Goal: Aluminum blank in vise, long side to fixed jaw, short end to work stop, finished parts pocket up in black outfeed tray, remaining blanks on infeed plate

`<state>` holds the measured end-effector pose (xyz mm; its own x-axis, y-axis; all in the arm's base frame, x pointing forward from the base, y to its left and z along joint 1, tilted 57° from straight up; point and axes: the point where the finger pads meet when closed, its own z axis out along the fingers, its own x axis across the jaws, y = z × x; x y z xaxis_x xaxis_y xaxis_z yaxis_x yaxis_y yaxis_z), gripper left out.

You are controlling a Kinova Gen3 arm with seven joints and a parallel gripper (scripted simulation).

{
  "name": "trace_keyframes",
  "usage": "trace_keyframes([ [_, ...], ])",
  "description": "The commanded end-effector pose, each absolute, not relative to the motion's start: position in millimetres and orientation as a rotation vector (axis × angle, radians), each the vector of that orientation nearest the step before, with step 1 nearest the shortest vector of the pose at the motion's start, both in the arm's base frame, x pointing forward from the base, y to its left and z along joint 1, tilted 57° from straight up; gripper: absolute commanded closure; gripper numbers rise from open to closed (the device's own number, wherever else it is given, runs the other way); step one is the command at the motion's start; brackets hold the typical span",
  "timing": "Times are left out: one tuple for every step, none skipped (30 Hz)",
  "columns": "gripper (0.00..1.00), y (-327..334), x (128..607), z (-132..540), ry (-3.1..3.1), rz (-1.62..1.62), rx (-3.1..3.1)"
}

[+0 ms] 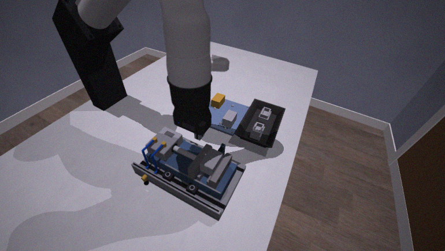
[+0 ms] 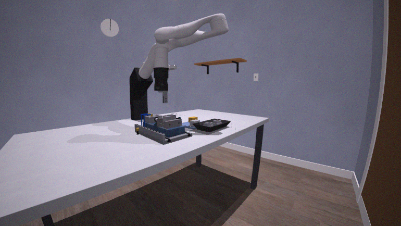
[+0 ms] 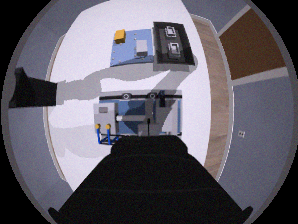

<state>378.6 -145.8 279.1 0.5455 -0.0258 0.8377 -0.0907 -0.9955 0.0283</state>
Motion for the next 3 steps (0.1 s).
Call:
trace_keyframes([
  [1.00, -143.7, 377.7, 280.1, -0.110, 1.470, 2.707],
  [1.00, -143.7, 377.7, 280.1, -0.110, 1.470, 2.707],
  [1.00, -143.7, 377.7, 280.1, -0.110, 1.470, 2.707],
])
